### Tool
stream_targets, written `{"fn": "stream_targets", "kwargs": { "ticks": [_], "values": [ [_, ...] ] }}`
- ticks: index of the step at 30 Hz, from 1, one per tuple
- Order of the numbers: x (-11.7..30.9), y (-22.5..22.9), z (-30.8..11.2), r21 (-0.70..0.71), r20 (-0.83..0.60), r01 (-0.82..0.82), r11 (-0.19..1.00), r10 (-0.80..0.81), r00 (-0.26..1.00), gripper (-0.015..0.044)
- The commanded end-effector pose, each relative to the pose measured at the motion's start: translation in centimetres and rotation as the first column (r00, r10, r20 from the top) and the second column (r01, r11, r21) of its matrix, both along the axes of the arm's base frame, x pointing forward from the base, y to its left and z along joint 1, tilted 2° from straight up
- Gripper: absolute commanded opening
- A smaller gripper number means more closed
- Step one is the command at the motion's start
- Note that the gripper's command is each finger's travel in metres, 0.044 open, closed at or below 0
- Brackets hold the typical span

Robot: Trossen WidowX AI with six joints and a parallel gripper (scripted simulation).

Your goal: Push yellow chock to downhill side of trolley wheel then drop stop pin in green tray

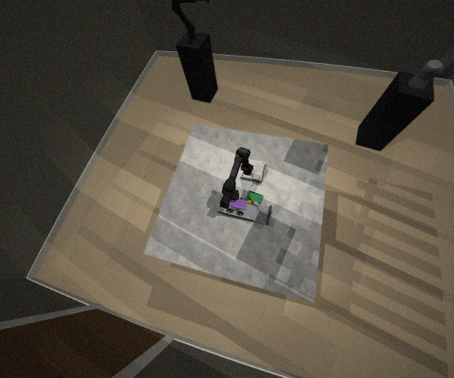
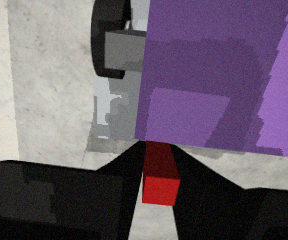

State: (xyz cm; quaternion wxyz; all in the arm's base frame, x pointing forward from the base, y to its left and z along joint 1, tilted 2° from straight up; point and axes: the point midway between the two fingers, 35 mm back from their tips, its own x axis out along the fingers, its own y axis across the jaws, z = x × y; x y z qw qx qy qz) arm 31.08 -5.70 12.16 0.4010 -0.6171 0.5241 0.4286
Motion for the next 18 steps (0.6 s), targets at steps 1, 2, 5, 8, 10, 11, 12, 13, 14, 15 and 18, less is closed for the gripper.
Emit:
{"fn": "stream_targets", "kwargs": {
  "ticks": [1,2,5,8,10,11,12,13,14,15,18],
  "values": [
    [0.0,0.0,0.5,-0.001,0.005,-0.002,1.000,0.002,1.000,0.0000],
    [0.0,0.1,0.6,-0.001,0.005,-0.002,1.000,0.002,1.000,0.0000],
    [-0.1,0.1,0.8,-0.001,0.005,-0.002,1.000,0.002,1.000,0.0000],
    [-0.1,0.2,1.1,-0.001,0.005,-0.002,1.000,0.002,1.000,0.0000],
    [-0.1,0.2,1.2,-0.001,0.005,-0.002,1.000,0.002,1.000,0.0000],
    [-0.1,0.3,1.3,-0.001,0.005,-0.002,1.000,0.002,1.000,0.0000],
    [-0.1,0.3,1.4,-0.001,0.005,-0.002,1.000,0.002,1.000,0.0000],
    [-0.1,0.3,1.5,-0.001,0.005,-0.002,1.000,0.002,1.000,0.0000],
    [-0.1,0.3,1.5,-0.001,0.005,-0.002,1.000,0.002,1.000,0.0000],
    [-0.1,0.3,1.6,-0.001,0.005,-0.002,1.000,0.002,1.000,0.0000],
    [-0.1,0.4,1.8,-0.001,0.005,-0.002,1.000,0.002,1.000,0.0000]
  ]
}}
